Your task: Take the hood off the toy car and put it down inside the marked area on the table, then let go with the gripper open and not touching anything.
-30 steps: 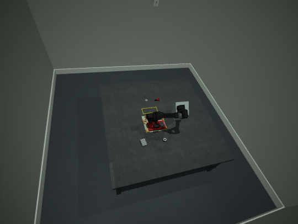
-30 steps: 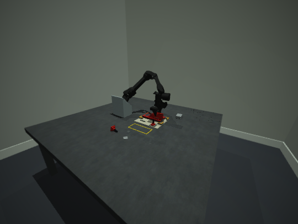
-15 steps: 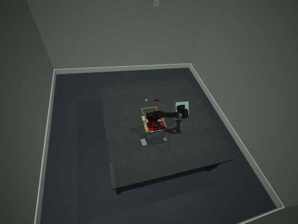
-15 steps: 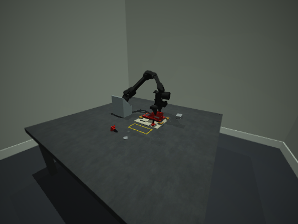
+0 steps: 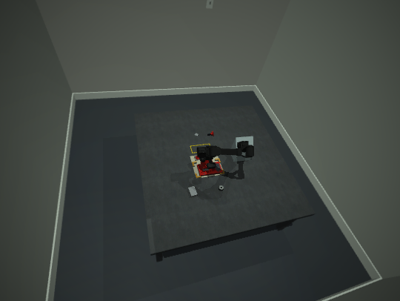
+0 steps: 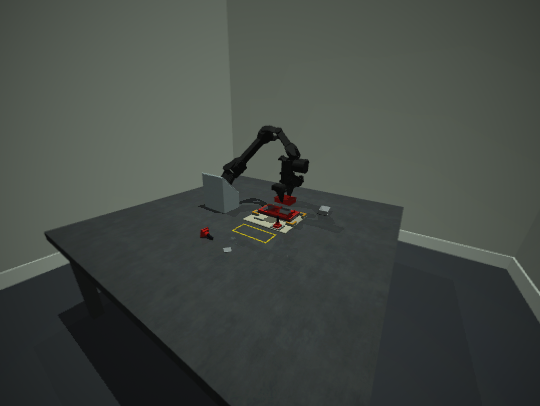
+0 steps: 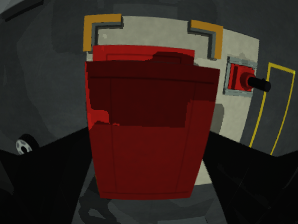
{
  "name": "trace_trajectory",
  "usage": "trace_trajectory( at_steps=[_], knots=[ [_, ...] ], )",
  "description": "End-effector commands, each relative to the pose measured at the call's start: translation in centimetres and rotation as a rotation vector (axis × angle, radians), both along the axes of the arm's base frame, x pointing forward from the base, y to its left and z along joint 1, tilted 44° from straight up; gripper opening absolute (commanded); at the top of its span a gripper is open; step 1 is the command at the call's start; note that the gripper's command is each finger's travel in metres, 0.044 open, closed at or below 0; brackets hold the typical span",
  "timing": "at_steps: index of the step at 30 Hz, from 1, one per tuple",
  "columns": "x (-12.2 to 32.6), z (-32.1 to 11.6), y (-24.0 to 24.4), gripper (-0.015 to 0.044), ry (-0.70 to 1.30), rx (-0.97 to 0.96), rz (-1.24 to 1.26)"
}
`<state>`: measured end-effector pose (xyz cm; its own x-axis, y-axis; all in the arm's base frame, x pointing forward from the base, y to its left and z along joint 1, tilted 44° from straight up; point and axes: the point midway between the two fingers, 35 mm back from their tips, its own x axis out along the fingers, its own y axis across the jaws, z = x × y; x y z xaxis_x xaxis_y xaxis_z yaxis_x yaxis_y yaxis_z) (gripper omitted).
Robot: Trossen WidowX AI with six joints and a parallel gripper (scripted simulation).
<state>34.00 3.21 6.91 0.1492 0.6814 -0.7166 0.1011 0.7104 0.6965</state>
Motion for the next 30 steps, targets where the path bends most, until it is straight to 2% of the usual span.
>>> trace_trajectory(
  at_steps=[1, 4, 14, 30],
  knots=[
    [-0.1, 1.1, -0.7, 0.0000, -0.013, 0.002, 0.004],
    [0.1, -0.3, -1.2, 0.0000, -0.004, -0.006, -0.004],
    [0.1, -4.8, -6.9, 0.0000, 0.000, -0.029, -0.012],
    [-3.0, -12.4, -14.8, 0.0000, -0.002, -0.024, -0.007]
  ],
)
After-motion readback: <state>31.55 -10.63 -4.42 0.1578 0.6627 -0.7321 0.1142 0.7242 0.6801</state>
